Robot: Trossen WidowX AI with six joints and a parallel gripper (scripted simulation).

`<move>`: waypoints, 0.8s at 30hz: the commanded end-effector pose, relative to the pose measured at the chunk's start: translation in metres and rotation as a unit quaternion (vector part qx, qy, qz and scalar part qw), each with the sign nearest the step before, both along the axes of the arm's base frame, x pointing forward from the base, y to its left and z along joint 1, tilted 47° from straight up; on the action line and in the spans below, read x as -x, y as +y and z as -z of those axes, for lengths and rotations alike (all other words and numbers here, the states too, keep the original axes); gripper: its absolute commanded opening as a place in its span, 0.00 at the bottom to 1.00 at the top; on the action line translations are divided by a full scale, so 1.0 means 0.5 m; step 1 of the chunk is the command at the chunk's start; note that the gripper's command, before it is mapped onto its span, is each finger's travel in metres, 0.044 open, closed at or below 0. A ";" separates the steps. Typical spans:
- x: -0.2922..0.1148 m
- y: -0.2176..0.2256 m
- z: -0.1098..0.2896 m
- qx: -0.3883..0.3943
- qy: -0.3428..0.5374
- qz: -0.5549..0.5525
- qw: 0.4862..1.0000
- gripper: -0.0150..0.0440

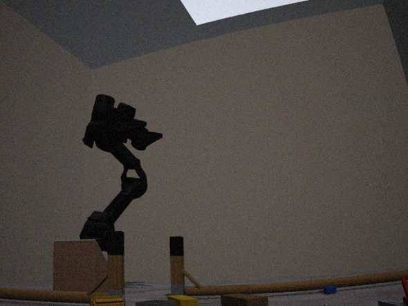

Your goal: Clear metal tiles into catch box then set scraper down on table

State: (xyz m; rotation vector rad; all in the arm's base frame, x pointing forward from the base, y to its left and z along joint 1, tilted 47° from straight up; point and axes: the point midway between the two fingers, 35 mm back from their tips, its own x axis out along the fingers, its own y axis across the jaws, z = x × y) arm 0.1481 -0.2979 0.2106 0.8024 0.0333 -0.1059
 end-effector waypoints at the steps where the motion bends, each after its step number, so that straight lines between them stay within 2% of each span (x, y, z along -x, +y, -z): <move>1: 0.000 0.001 -0.001 -0.001 -0.002 -0.001 1.000 1.00; 13: -0.001 0.001 -0.001 -0.001 -0.001 -0.001 1.000 1.00; 24: -0.067 -0.027 0.015 0.000 0.033 -0.020 0.999 1.00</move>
